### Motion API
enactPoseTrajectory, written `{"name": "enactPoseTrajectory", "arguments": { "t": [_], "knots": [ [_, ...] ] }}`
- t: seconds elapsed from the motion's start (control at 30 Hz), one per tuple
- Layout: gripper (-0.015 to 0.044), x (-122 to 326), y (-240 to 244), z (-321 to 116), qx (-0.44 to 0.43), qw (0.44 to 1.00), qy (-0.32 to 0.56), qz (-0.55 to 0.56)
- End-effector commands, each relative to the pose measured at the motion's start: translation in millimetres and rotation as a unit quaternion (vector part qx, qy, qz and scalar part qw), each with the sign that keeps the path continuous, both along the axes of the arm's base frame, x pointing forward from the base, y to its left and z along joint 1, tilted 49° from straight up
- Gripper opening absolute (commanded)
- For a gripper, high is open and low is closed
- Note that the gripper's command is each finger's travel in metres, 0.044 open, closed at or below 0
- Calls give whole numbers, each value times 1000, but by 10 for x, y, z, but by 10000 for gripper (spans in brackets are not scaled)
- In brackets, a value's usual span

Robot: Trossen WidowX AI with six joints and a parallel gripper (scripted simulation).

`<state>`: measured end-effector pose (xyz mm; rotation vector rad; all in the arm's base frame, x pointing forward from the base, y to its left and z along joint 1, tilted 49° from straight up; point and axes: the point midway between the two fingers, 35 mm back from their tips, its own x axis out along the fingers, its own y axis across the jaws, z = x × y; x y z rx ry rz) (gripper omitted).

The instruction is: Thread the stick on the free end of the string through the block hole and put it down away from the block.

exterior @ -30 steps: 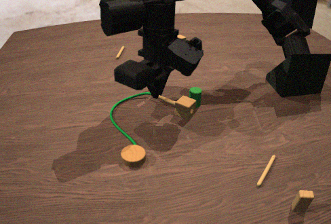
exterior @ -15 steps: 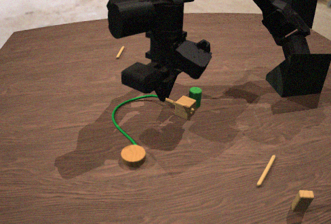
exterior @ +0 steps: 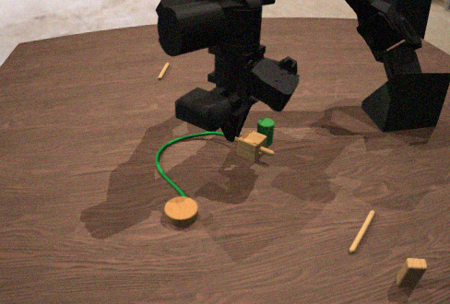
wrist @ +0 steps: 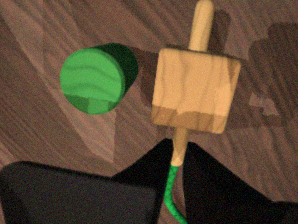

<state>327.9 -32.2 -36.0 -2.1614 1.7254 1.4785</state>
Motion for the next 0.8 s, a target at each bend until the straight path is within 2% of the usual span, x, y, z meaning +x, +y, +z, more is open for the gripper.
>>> {"name": "enactPoseTrajectory", "arguments": {
  "t": [0.0,0.17,0.33,0.47,0.63,0.77],
  "knots": [
    [0,-60,28,-45,1,1000,3,-1],
    [0,-58,29,-44,1,1000,3,-1],
    [125,-30,24,-23,0,1000,1,1],
    [125,-25,43,-8,0,1000,1,1],
    [125,28,550,431,2,1000,1,1],
    [125,23,626,505,2,1000,2,1]
  ]
}}
